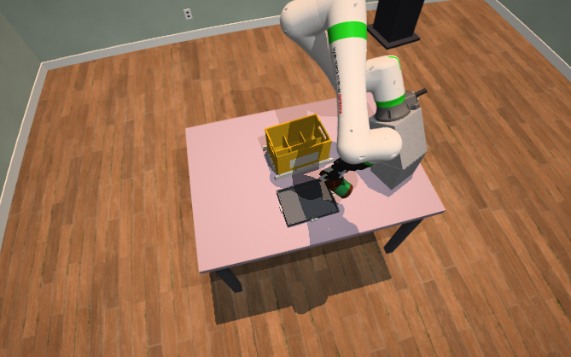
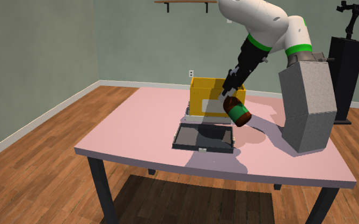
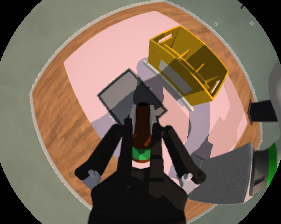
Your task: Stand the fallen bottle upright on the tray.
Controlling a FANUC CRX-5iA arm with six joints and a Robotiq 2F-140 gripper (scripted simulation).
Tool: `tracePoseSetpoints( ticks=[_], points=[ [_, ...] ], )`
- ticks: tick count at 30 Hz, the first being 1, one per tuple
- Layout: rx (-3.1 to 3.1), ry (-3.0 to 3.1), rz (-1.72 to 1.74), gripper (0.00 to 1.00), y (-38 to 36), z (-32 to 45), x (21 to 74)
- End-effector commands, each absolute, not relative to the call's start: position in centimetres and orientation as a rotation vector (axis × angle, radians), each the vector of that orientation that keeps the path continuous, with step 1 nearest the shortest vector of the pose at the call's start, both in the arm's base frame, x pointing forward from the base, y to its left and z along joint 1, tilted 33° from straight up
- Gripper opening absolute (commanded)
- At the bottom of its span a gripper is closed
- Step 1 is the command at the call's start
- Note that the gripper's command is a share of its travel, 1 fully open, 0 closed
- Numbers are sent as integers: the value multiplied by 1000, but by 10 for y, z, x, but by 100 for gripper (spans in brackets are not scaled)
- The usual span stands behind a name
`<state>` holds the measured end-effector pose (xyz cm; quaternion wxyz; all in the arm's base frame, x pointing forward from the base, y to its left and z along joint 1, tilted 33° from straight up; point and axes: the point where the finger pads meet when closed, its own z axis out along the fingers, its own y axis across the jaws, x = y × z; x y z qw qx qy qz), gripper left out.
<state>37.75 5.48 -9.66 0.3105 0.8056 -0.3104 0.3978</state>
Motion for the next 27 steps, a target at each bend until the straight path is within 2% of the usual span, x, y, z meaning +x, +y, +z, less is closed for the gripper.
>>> tracePoseSetpoints(
  ticks=[1,27],
  points=[
    [2128,-820,1051,0,55,-97,378],
    [2122,-816,1057,0,55,-97,377]
  ],
)
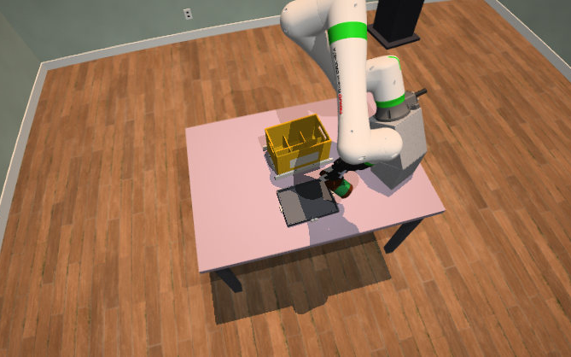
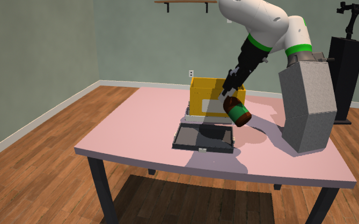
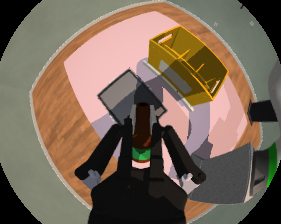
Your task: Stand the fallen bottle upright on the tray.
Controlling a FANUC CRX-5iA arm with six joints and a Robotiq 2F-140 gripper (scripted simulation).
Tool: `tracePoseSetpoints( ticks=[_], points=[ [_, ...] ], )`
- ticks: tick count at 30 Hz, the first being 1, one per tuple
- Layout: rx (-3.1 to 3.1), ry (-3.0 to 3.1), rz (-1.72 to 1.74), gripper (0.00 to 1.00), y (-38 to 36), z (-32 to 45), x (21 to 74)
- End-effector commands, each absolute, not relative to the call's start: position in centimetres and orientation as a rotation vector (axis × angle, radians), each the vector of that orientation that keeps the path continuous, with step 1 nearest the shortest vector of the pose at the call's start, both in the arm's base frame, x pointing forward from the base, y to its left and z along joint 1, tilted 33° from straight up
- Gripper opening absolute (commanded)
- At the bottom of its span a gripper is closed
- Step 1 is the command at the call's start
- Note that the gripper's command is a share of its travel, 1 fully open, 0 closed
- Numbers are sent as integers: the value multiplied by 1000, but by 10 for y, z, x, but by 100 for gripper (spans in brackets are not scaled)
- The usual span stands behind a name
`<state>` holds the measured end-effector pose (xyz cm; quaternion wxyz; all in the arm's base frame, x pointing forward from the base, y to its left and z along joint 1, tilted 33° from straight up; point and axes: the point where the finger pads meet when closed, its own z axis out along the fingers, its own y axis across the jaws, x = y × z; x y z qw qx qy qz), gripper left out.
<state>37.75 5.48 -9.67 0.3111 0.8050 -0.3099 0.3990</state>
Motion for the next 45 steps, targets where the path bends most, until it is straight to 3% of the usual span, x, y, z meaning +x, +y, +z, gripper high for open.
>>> tracePoseSetpoints(
  ticks=[1,45],
  points=[
    [2120,-815,1059,0,55,-97,377],
    [2003,-736,1217,0,56,-99,376]
  ],
)
